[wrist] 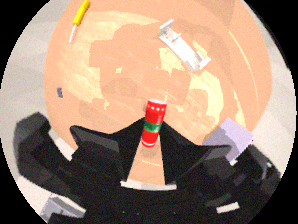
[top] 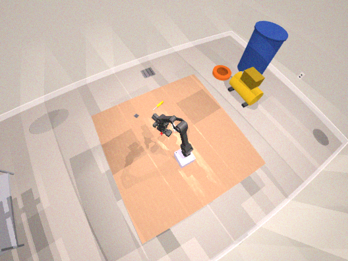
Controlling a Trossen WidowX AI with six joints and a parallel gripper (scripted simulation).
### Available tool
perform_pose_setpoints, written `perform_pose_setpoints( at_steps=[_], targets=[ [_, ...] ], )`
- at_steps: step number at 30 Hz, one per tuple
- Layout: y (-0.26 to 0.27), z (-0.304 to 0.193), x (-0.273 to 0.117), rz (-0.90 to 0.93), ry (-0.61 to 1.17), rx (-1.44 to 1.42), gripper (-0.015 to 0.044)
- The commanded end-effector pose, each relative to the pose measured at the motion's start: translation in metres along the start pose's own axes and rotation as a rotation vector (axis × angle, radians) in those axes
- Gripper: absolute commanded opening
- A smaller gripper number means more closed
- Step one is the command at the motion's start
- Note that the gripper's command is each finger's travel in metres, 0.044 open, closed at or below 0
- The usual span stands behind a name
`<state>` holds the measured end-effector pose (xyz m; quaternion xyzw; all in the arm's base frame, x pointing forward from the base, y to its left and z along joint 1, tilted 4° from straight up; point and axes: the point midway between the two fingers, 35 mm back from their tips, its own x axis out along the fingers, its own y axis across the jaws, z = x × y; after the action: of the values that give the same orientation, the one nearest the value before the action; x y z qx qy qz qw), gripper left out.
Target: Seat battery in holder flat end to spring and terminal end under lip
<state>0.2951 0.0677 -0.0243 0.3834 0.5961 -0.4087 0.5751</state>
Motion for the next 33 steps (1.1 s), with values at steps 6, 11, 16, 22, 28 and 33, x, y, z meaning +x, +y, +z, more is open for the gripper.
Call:
perform_pose_setpoints(
  at_steps=[6, 11, 16, 22, 28, 33],
  targets=[
    [-0.002, 0.041, -0.008, 0.005, -0.009, -0.281, 0.0075],
    [-0.008, 0.066, -0.011, 0.004, -0.012, -0.45, 0.0075],
    [-0.015, 0.09, -0.014, 0.002, -0.014, -0.619, 0.0075],
    [-0.027, 0.118, -0.019, -0.001, -0.016, -0.822, 0.0075],
    [-0.039, 0.139, -0.021, -0.002, -0.015, -0.974, 0.0075],
    [-0.039, 0.138, -0.021, -0.003, -0.012, -0.982, 0.0075]
  ],
)
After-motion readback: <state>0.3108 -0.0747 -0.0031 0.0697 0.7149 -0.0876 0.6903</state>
